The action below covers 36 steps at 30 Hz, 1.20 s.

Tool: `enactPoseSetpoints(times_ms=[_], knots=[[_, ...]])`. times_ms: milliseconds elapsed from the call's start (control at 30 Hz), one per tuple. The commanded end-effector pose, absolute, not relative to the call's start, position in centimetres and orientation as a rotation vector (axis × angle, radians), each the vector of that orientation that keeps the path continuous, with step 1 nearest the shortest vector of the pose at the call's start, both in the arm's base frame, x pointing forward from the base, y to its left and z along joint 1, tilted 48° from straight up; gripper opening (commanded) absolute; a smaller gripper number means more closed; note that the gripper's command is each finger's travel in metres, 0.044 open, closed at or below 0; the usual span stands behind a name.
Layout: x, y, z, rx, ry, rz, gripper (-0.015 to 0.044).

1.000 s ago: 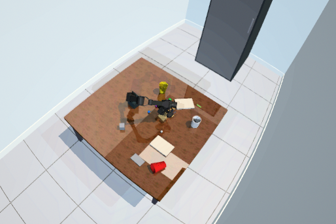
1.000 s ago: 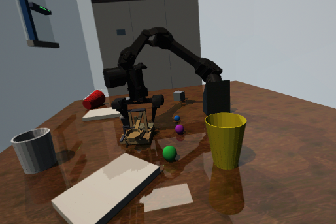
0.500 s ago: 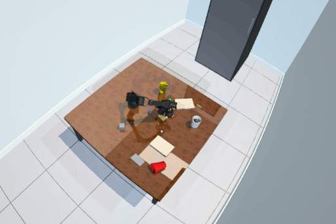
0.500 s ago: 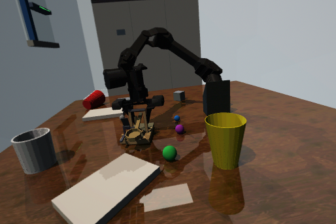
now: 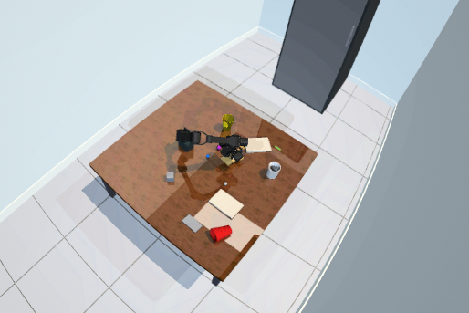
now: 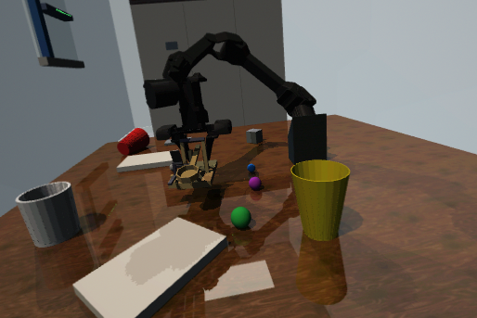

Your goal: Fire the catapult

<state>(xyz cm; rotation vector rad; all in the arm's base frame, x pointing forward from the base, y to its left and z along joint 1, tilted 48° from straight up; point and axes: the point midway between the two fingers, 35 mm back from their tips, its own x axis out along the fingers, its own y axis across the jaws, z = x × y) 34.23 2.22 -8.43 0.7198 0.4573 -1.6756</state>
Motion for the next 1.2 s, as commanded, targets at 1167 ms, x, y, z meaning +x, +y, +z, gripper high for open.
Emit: enactPoseSetpoints(times_ms=[1167], knots=[[37.2,2.8,-8.7,-0.041,1.180,-1.191,0.0000]])
